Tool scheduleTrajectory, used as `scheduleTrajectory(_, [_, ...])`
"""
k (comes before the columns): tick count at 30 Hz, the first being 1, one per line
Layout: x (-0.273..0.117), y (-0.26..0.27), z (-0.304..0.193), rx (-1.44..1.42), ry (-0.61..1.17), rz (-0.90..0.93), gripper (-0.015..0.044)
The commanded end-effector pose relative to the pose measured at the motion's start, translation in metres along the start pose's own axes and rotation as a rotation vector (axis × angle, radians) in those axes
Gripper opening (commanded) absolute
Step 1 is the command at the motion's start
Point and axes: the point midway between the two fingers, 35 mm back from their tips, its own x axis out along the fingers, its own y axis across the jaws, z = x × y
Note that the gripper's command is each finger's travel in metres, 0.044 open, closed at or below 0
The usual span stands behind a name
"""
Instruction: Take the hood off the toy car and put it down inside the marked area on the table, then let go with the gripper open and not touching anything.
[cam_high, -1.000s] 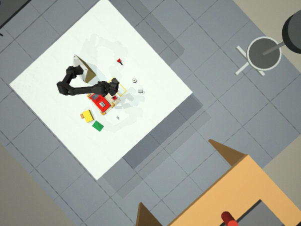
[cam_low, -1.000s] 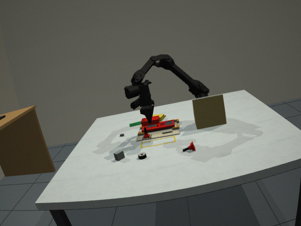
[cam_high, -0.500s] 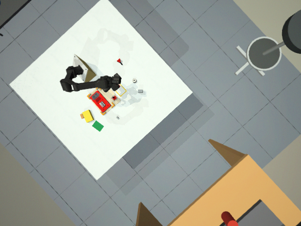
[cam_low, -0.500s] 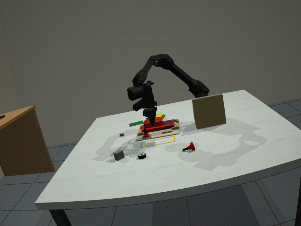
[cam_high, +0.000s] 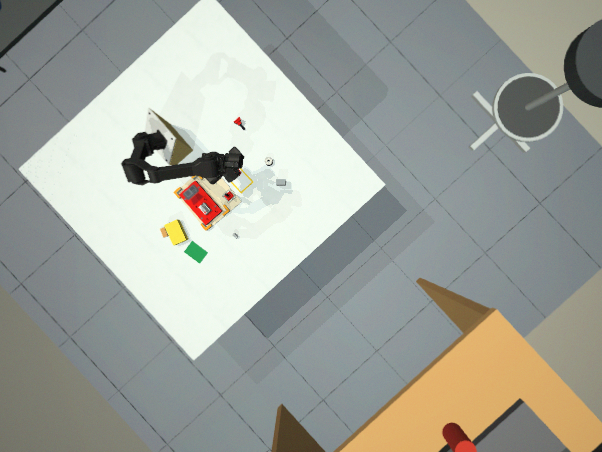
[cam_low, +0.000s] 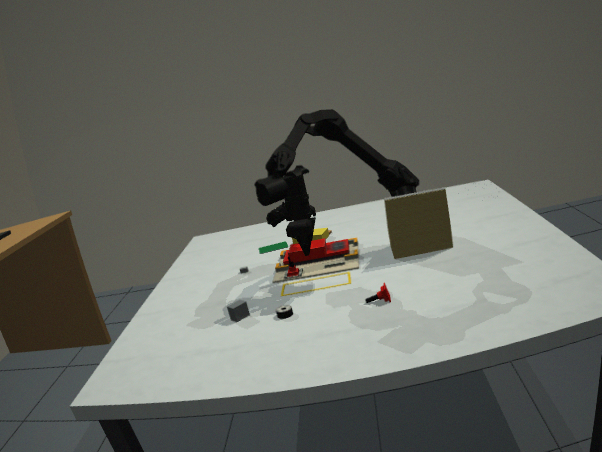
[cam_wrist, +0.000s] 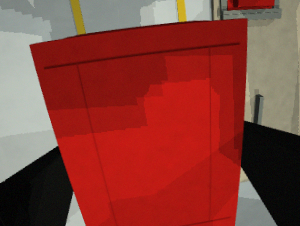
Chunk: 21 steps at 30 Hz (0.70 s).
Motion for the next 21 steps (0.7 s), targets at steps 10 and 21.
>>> scheduleTrajectory(10, [0.010, 0.000, 0.001, -0.005, -0.001, -0.002, 0.0000])
scheduleTrajectory(21, [0.018, 0.000, 0.001, -0.005, -0.001, -0.002, 0.0000])
